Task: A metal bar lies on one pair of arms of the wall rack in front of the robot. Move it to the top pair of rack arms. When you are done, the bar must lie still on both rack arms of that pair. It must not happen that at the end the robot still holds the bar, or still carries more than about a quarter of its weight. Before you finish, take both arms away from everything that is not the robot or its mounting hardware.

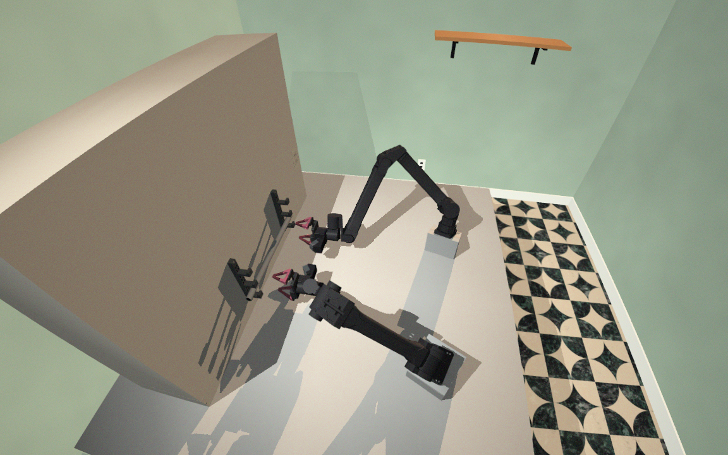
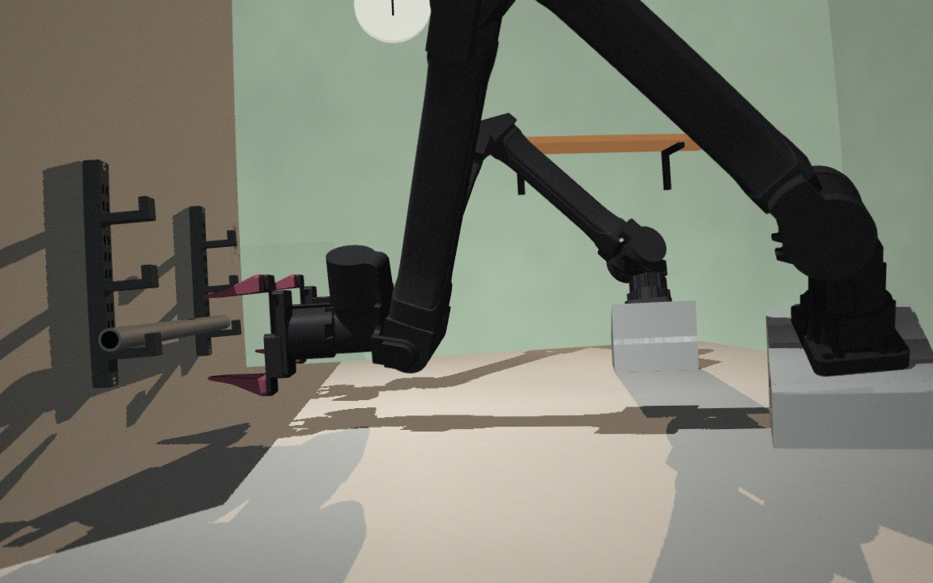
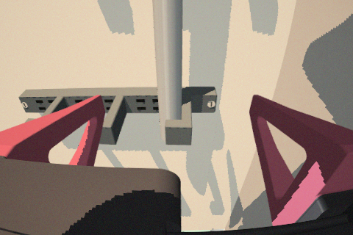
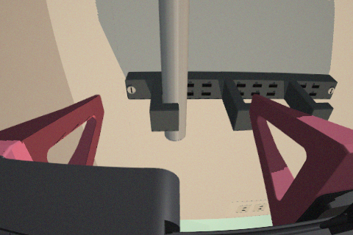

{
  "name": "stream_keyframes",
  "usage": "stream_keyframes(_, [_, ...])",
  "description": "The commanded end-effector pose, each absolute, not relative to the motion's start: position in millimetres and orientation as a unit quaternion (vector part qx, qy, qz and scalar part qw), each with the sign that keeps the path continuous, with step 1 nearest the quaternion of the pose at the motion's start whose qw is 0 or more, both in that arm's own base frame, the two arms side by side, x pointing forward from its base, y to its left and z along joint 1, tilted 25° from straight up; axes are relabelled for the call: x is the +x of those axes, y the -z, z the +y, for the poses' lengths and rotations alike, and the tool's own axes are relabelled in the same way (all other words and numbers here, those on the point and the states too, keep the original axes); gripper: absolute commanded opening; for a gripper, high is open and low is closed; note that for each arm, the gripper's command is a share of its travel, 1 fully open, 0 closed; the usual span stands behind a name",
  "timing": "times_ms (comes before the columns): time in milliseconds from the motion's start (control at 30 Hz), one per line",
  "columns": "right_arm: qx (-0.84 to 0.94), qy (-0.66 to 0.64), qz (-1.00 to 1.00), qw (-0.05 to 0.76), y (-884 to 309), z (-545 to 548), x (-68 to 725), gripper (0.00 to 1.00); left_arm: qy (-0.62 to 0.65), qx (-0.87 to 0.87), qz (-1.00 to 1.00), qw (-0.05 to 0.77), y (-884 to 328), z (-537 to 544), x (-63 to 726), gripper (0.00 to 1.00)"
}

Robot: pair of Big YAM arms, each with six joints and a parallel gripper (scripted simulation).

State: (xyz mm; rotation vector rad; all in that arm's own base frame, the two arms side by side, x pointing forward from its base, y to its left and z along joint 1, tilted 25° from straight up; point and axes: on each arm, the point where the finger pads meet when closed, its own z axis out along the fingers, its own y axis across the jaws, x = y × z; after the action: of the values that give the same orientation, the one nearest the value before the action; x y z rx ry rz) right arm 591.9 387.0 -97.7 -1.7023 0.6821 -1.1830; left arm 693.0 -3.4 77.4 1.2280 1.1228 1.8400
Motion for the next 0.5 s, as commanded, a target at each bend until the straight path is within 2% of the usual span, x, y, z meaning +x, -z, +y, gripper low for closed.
stream_keyframes(0, [-0.692,0.478,0.267,0.471,97.8,407.3,590.7,1.0,-0.712,0.448,0.412,0.352,-113.5,-26.4,703.6,1.0])
stream_keyframes(467, [-0.693,0.477,0.267,0.47,99.3,408.8,592.7,1.0,-0.712,0.447,0.412,0.352,-118.0,-26.5,706.8,1.0])
